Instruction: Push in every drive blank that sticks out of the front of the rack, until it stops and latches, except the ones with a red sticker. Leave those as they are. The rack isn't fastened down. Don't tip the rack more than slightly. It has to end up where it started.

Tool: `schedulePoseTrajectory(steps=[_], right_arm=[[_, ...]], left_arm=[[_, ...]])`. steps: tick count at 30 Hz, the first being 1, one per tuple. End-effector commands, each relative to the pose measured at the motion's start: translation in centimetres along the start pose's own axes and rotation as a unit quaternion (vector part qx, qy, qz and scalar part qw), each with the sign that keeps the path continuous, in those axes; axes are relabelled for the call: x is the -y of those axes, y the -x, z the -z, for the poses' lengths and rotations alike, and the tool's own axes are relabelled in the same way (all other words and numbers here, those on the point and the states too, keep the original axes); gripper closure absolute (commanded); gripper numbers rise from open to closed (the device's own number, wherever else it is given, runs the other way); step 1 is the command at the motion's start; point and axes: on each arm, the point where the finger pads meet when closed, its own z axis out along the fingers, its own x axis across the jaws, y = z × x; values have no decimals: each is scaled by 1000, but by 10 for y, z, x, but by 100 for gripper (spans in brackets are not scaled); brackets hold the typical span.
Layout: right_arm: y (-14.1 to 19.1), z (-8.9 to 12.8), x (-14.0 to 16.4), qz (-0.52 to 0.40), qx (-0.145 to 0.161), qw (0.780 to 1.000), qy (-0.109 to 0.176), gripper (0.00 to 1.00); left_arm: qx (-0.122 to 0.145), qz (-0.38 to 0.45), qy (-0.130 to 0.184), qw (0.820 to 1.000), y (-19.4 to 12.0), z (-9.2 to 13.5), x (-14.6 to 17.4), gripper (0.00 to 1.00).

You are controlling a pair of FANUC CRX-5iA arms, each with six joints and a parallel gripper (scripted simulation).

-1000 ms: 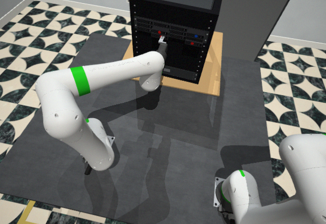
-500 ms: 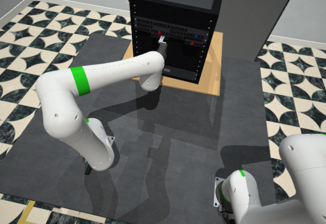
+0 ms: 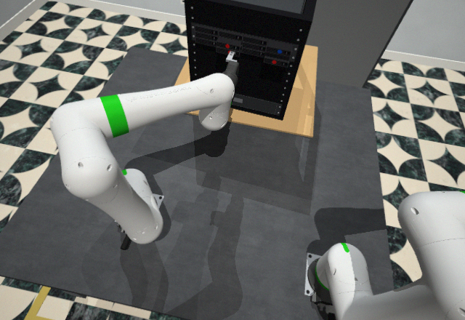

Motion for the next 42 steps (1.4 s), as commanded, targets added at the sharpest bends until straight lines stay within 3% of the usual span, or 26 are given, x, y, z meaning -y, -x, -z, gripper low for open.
schedulePoseTrajectory(steps=[1,27,28,42], right_arm=[[0,1,0,0,0,1000,1,0],[0,1,0,0,0,1000,1,0],[0,1,0,0,0,1000,1,0],[0,1,0,0,0,1000,1,0]], left_arm=[[-1,1,0,1000,-1,0,0,0],[-1,1,0,1000,-1,0,0,0],[-1,1,0,1000,-1,0,0,100],[-1,1,0,1000,-1,0,0,100]])
